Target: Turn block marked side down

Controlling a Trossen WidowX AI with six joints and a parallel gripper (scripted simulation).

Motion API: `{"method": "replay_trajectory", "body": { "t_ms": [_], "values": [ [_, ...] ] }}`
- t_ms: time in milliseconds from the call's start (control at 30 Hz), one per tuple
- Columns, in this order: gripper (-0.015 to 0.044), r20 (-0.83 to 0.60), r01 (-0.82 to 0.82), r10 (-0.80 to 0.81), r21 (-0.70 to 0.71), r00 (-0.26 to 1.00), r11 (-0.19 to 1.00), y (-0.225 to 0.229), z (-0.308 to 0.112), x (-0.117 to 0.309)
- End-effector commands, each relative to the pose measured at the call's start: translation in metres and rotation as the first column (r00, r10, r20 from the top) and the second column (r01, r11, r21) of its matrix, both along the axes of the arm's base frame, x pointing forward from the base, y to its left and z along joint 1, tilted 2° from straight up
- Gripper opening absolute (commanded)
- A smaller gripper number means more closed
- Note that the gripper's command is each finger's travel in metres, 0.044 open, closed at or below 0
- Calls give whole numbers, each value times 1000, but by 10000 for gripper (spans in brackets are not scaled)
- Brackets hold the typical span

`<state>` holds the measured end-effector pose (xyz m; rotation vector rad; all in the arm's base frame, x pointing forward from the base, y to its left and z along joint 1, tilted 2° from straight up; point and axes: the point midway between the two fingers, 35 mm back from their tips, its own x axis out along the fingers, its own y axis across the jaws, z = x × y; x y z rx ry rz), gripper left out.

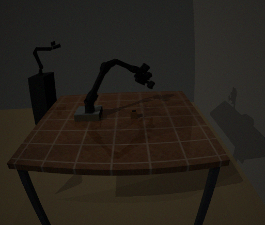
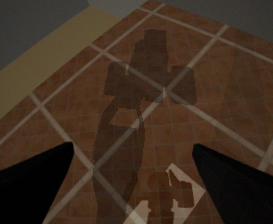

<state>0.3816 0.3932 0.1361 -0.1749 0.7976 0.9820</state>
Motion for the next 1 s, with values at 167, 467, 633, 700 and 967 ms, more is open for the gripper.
{"method": "replay_trajectory", "body": {
  "t_ms": [167, 467, 633, 700, 967],
  "values": [
    [440, -168, 259, -316, -288, 934, 922, -147, -26, 12],
    [440, -291, 366, -604, -579, 742, 729, -291, -36, -37],
    [440, -314, 362, -667, -646, 676, 672, -324, -35, -58],
    [440, -314, 362, -667, -646, 676, 672, -325, -35, -58],
    [440, -315, 362, -667, -646, 676, 672, -323, -70, -57]
  ]
}}
